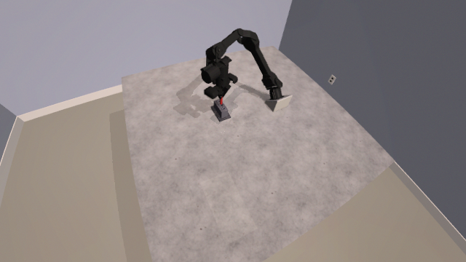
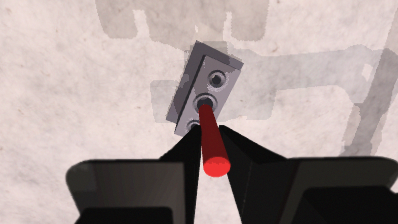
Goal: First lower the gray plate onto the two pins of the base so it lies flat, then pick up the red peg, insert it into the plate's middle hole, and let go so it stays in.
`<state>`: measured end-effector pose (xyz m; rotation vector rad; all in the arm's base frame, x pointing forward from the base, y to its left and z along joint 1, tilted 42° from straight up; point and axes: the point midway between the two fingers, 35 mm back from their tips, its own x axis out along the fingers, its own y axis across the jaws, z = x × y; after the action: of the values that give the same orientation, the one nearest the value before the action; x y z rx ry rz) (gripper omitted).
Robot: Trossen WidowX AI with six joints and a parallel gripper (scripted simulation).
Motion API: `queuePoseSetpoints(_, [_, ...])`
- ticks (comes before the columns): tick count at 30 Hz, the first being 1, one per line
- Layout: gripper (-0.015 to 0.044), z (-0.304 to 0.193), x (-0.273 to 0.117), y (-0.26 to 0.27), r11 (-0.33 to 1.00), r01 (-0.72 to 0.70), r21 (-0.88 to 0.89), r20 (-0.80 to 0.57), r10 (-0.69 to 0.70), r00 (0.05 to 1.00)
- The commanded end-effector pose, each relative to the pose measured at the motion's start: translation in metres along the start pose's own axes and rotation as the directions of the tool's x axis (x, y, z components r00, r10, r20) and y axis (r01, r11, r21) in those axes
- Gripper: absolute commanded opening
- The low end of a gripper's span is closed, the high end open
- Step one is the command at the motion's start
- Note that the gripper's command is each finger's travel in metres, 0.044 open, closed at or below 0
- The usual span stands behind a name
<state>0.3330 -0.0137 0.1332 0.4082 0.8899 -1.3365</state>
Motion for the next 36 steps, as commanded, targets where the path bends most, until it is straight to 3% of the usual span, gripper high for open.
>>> queuePoseSetpoints(1, [0.0000,0.001,-0.001,-0.001,1.000,-0.001,-0.005,0.003,0.001,1.000])
queuePoseSetpoints(36, [0.0000,0.002,0.014,0.000,1.000,0.000,0.000,0.000,0.000,1.000])
